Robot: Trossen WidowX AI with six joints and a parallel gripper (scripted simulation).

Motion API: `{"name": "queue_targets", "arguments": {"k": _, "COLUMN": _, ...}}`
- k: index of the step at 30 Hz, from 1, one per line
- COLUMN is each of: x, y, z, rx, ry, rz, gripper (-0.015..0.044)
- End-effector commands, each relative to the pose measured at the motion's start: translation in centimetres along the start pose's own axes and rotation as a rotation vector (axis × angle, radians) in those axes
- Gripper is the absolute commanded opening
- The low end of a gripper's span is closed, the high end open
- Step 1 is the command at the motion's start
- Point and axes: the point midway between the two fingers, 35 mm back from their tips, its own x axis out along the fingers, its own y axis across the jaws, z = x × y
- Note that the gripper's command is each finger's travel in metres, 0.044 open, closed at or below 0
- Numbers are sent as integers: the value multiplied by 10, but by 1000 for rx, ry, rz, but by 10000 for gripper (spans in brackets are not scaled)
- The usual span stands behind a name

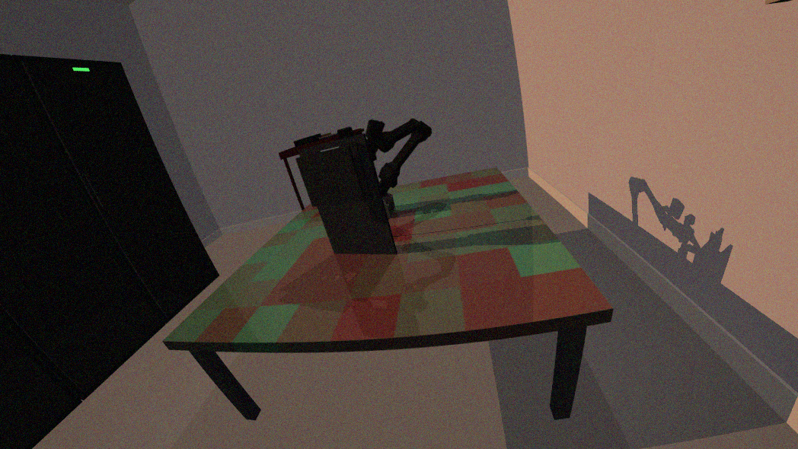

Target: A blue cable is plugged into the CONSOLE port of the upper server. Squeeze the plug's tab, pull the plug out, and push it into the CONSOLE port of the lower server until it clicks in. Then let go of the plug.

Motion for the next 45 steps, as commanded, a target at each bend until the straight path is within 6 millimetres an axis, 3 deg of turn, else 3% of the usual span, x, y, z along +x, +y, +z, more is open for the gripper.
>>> {"name": "queue_targets", "arguments": {"k": 1, "x": -3, "y": 1, "z": -1, "rx": -6, "ry": -1, "rz": 1, "gripper": 0}}
{"name": "queue_targets", "arguments": {"k": 45, "x": -32, "y": 1, "z": -8, "rx": -6, "ry": 0, "rz": 2, "gripper": 0}}
